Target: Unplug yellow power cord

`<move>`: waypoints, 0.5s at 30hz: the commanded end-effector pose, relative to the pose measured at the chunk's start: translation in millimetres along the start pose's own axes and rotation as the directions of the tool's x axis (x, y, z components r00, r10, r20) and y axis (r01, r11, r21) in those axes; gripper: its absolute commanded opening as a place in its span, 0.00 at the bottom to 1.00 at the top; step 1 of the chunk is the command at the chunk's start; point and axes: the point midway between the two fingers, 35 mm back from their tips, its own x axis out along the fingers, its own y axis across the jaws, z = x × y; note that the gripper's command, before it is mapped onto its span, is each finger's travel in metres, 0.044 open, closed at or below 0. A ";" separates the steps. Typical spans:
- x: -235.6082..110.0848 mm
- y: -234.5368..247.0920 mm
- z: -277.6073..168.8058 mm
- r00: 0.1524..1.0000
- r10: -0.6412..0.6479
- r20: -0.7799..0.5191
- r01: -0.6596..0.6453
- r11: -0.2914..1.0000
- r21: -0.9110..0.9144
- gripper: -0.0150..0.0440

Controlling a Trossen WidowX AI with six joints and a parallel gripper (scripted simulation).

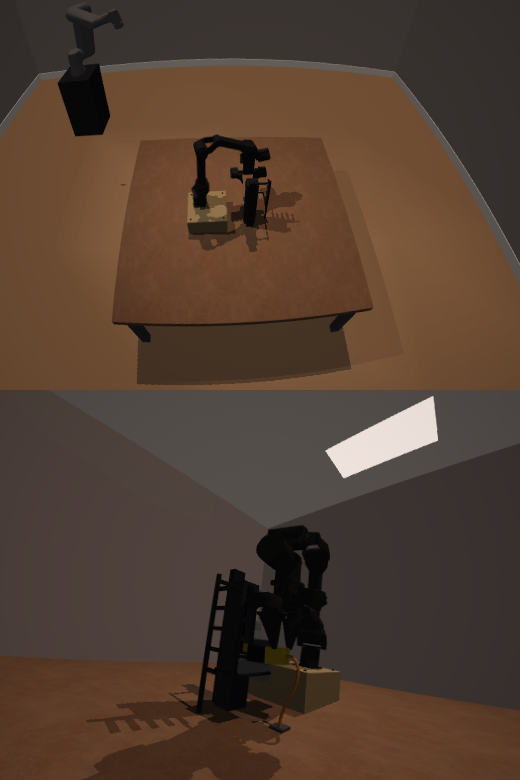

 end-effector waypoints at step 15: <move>-11.3 1.2 59.7 1.000 0.002 0.005 -0.002 1.000 -0.005 1.00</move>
